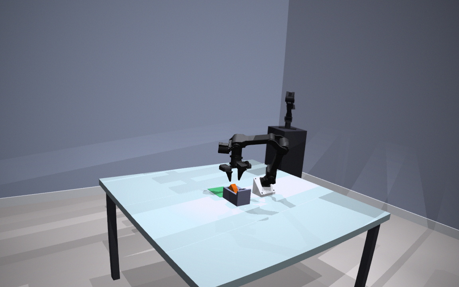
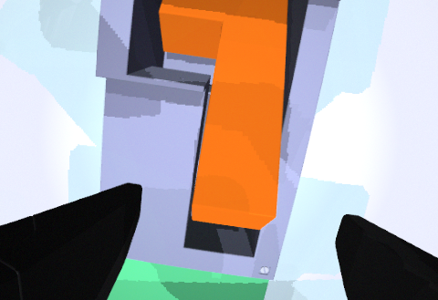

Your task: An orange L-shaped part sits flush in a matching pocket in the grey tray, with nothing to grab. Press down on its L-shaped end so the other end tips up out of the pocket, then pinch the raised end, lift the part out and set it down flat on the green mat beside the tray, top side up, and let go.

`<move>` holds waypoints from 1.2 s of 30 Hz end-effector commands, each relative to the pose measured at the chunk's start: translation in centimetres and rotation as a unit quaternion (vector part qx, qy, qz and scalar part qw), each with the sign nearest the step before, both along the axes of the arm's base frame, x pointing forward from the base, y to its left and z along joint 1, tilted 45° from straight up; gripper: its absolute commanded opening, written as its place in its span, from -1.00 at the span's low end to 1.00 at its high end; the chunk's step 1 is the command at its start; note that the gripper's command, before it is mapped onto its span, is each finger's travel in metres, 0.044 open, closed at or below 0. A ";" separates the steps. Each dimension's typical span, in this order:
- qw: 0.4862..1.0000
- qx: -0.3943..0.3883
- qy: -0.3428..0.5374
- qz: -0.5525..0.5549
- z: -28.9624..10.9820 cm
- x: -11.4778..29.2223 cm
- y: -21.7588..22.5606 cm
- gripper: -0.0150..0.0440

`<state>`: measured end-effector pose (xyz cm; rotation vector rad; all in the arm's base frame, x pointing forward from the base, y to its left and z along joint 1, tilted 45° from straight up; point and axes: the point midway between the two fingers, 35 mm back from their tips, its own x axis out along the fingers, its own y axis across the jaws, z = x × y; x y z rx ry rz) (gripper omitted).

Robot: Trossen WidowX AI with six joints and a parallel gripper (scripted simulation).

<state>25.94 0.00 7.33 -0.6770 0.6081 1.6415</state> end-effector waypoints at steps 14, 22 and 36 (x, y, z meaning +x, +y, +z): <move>1.000 0.001 0.000 -0.003 -1.8 -0.3 1.7 0.46; 1.000 0.002 0.000 -0.003 -2.8 -0.4 2.7 0.46; 1.000 0.001 -0.002 0.000 -3.6 -0.6 3.5 0.10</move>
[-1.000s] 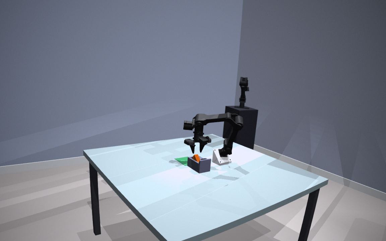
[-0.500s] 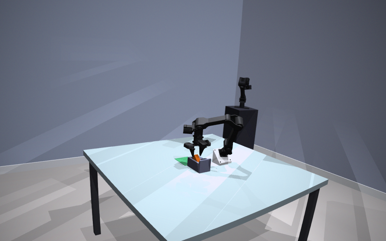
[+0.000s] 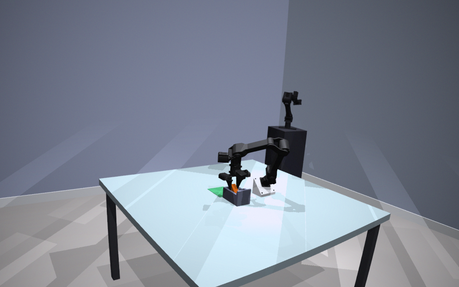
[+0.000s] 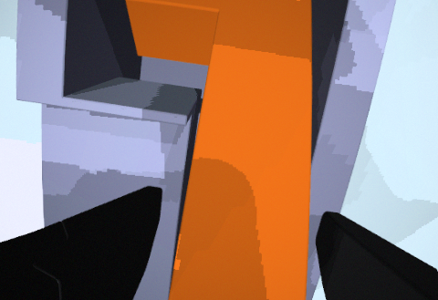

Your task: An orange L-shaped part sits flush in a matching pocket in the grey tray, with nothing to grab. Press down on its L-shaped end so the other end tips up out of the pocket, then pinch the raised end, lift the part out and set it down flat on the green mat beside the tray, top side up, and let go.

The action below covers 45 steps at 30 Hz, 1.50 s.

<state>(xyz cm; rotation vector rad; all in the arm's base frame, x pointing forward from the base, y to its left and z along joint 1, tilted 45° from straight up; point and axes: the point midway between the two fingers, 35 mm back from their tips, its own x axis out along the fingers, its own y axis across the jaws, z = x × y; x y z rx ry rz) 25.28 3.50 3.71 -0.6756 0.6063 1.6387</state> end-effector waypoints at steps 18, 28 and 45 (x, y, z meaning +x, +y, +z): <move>1.000 0.000 -0.001 0.001 0.0 0.1 0.0 -0.49; 1.000 0.000 0.000 0.000 0.8 0.2 -0.8 -0.49; 1.000 0.000 0.001 -0.001 2.8 0.5 -2.7 -0.49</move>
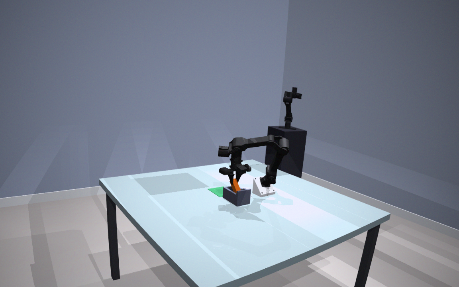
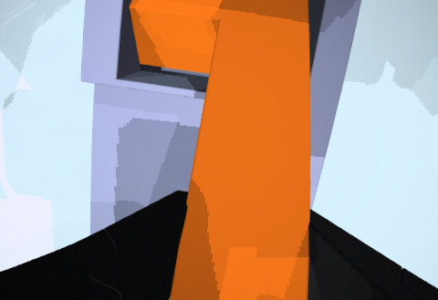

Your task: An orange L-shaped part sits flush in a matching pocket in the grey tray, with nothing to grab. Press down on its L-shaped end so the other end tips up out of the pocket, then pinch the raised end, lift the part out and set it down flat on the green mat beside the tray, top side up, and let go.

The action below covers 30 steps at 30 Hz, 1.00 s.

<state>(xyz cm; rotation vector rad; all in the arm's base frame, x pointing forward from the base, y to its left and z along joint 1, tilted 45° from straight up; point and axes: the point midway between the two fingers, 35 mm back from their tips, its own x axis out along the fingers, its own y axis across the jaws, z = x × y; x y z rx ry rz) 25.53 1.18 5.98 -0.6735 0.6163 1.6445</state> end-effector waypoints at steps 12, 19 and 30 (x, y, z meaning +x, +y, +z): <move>1.000 0.003 -0.003 -0.003 1.9 0.5 -1.7 -0.49; 1.000 0.003 -0.003 -0.003 2.6 0.6 -2.4 -0.49; 1.000 0.002 -0.003 -0.003 3.9 0.8 -3.6 -0.49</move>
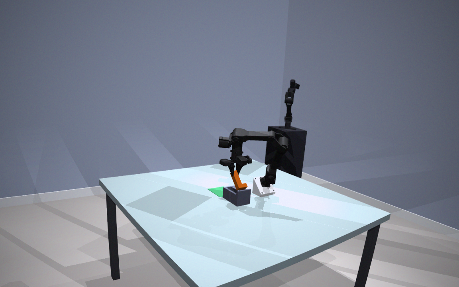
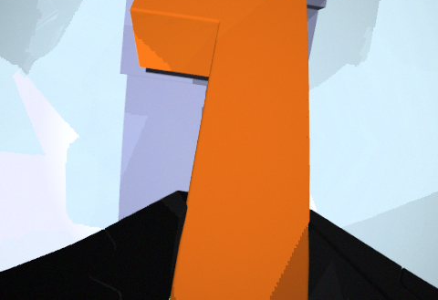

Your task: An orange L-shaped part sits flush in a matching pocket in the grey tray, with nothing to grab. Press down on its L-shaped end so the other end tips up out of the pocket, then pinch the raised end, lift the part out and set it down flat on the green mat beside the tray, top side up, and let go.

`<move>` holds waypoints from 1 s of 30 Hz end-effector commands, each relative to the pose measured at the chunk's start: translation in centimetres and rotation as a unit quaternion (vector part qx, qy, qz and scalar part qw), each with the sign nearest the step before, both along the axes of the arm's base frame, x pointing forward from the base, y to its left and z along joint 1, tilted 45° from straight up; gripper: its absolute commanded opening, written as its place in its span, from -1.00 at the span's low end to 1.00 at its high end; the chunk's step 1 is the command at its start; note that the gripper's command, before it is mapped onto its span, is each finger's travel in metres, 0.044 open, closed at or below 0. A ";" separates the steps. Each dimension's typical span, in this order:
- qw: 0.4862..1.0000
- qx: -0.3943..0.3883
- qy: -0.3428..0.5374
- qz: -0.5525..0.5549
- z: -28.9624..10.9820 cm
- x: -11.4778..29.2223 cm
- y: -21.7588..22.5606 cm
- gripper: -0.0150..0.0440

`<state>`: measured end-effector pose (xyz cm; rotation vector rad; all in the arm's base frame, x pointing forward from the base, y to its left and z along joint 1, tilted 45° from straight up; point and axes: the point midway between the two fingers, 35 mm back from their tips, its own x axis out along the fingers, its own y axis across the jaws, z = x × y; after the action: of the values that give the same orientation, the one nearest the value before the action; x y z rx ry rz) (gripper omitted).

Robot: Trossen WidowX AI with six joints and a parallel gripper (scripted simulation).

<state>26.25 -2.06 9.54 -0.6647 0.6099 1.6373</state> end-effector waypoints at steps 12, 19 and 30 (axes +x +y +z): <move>1.000 -0.002 -0.002 0.002 -0.3 0.1 -1.2 -0.49; 1.000 -0.003 -0.003 0.002 -2.8 0.2 -3.7 -0.49; 1.000 -0.005 -0.003 0.002 -6.7 0.1 -7.8 -0.49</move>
<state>26.30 -8.82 3.62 -0.6661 0.6127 1.6366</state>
